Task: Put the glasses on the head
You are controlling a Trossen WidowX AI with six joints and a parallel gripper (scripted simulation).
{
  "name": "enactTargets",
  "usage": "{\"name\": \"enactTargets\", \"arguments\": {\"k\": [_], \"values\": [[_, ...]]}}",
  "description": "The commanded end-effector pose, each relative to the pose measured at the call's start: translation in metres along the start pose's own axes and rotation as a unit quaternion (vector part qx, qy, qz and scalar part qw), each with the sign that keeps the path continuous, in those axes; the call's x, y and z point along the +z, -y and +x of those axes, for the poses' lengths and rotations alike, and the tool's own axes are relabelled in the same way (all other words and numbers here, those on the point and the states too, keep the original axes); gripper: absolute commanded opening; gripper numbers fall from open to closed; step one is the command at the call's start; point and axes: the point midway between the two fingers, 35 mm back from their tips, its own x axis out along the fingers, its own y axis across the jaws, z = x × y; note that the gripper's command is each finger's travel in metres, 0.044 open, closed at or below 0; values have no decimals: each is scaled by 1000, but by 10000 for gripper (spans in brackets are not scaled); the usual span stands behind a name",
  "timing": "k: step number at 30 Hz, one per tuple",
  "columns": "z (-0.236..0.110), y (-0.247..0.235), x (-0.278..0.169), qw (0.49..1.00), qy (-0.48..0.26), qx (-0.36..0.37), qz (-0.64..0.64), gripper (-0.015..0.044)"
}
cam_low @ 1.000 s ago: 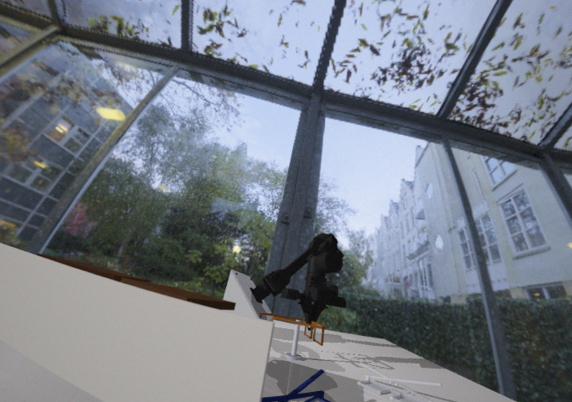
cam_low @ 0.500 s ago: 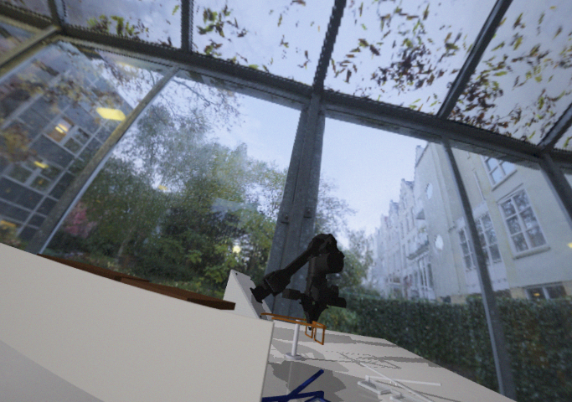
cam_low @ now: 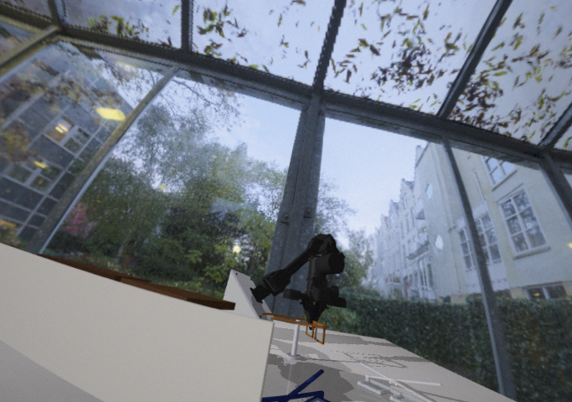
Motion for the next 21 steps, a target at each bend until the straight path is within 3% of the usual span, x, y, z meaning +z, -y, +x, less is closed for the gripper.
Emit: {"name": "enactTargets", "arguments": {"k": [1, 21], "values": [[0, -1, -3, 1000, 1, -1, 1, 0], [0, -6, -14, 1000, 1, -1, 1, 0]]}}
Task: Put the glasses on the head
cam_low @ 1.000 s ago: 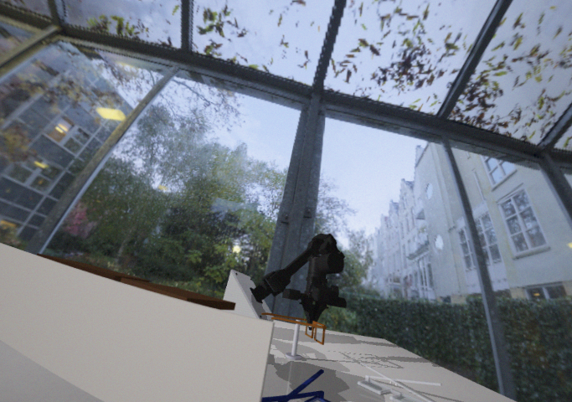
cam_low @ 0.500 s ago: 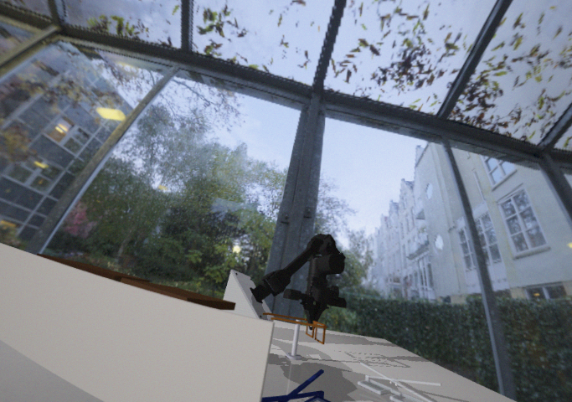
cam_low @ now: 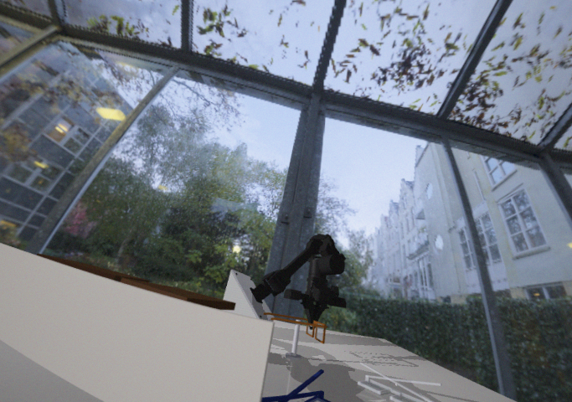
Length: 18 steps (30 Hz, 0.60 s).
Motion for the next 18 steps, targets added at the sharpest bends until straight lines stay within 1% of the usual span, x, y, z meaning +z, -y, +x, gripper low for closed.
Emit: {"name": "enactTargets", "arguments": {"k": [1, 18], "values": [[0, 0, -4, 1000, 1, -2, 1, 0], [0, -3, -13, 1000, 1, -2, 1, 0]]}}
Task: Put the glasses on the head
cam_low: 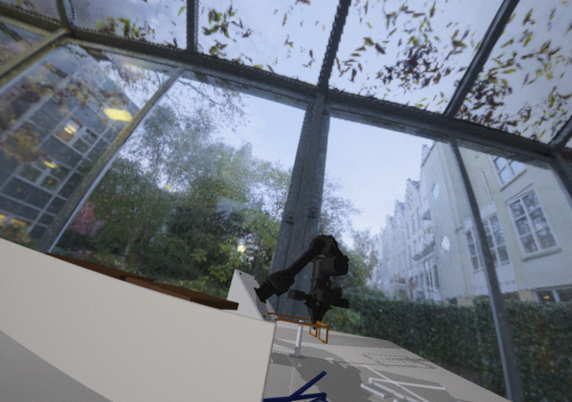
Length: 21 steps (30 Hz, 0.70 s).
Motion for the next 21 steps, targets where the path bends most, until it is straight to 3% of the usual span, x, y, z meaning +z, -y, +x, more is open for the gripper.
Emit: {"name": "enactTargets", "arguments": {"k": [1, 21], "values": [[0, 0, -4, 1000, 1, -2, 2, 0], [0, 0, -7, 1000, 0, -2, 2, 0]]}}
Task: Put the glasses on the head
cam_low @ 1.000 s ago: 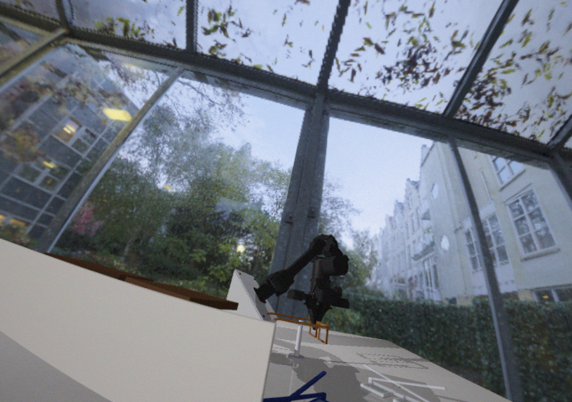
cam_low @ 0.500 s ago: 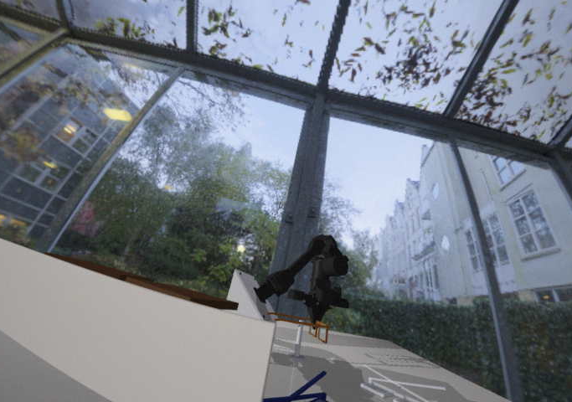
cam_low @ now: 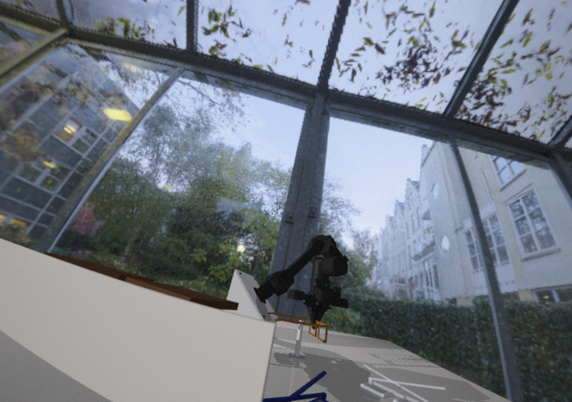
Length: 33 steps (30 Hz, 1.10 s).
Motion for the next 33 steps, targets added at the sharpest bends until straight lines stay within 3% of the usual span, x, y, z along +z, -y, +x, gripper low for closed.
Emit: {"name": "enactTargets", "arguments": {"k": [1, 23, 33], "values": [[0, 1, 0, 1000, 0, -2, 2, 0], [-1, 1, 9, 1000, 0, -2, 2, 0], [-38, 2, 12, 1000, -2, -5, 1, 0]]}}
